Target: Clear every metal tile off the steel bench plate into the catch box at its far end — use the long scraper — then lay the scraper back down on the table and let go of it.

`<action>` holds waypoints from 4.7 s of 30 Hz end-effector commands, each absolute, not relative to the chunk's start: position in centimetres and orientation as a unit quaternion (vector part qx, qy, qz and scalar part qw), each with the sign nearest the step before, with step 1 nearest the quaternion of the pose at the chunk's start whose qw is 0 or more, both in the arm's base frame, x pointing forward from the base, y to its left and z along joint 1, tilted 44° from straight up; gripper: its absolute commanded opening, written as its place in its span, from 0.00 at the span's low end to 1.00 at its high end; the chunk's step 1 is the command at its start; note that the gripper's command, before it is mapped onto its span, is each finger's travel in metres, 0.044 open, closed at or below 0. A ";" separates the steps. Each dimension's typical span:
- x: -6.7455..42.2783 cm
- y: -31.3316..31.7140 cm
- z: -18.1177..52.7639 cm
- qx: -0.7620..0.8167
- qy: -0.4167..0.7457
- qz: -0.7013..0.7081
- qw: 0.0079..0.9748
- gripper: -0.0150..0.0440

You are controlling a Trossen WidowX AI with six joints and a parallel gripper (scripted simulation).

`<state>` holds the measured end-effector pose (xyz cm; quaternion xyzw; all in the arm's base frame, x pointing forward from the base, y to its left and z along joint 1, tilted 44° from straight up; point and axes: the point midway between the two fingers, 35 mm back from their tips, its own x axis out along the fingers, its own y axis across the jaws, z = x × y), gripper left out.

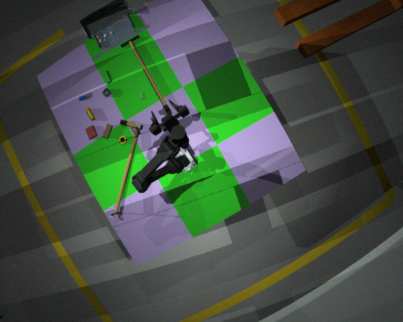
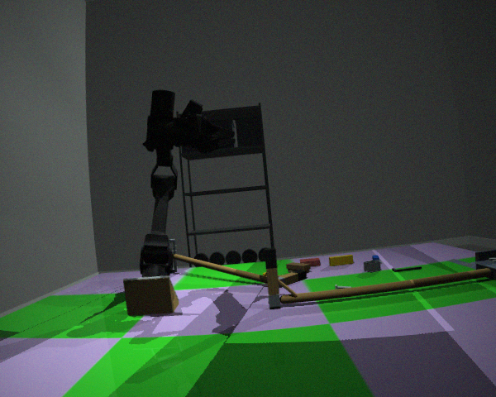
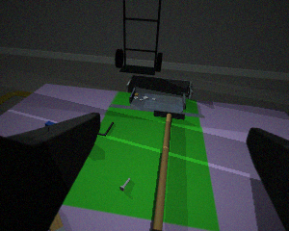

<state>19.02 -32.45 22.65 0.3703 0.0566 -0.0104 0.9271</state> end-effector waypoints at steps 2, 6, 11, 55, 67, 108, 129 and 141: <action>19.0 -32.4 22.8 0.371 0.055 -0.009 0.927 1.00; 19.0 -32.4 22.8 0.371 0.055 -0.009 0.927 1.00; 19.9 -31.9 21.5 0.377 0.070 -0.007 0.924 1.00; 26.3 -15.5 3.2 0.365 0.399 0.098 0.836 1.00; 25.5 -18.0 5.4 0.361 0.397 0.101 0.838 1.00; 26.6 -15.9 2.6 0.359 0.396 0.102 0.839 1.00; 28.9 -14.3 0.7 0.359 0.396 0.102 0.839 1.00; 30.1 -13.2 -0.3 0.360 0.393 0.104 0.840 1.00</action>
